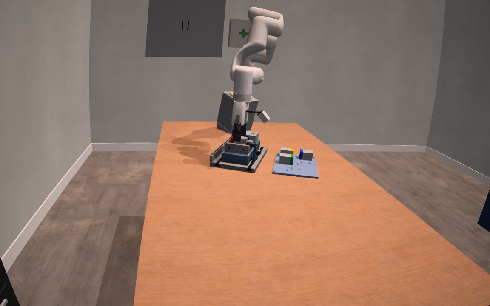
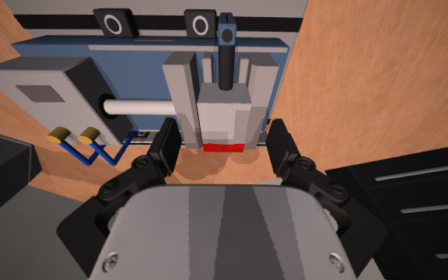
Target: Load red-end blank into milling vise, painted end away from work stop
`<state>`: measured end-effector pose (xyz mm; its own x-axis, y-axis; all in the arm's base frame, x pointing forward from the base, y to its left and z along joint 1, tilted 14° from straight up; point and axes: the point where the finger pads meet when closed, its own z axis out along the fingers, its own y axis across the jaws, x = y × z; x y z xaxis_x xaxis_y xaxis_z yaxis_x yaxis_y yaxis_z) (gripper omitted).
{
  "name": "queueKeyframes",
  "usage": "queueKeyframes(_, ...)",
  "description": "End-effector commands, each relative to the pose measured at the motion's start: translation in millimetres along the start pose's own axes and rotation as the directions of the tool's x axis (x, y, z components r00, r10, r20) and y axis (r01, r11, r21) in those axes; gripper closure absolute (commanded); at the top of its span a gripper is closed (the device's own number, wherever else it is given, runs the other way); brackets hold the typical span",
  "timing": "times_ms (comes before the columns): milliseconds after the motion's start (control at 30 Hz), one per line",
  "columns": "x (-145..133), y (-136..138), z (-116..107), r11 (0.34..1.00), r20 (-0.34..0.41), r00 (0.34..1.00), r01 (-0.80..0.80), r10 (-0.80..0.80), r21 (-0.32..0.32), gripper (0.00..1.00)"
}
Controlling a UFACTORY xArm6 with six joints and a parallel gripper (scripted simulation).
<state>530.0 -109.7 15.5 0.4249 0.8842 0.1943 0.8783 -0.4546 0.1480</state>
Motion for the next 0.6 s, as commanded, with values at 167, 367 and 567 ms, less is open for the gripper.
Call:
queueKeyframes(167,0.4,1.7,-3.8,1.000,-0.001,1.000,0.000,0.000,-0.004,0.00)
queueKeyframes(367,0.4,1.7,-4.4,1.000,-0.001,1.000,0.000,0.000,-0.004,0.00)
queueKeyframes(567,0.5,1.7,-5.2,1.000,-0.001,1.000,0.000,0.000,-0.004,0.00)
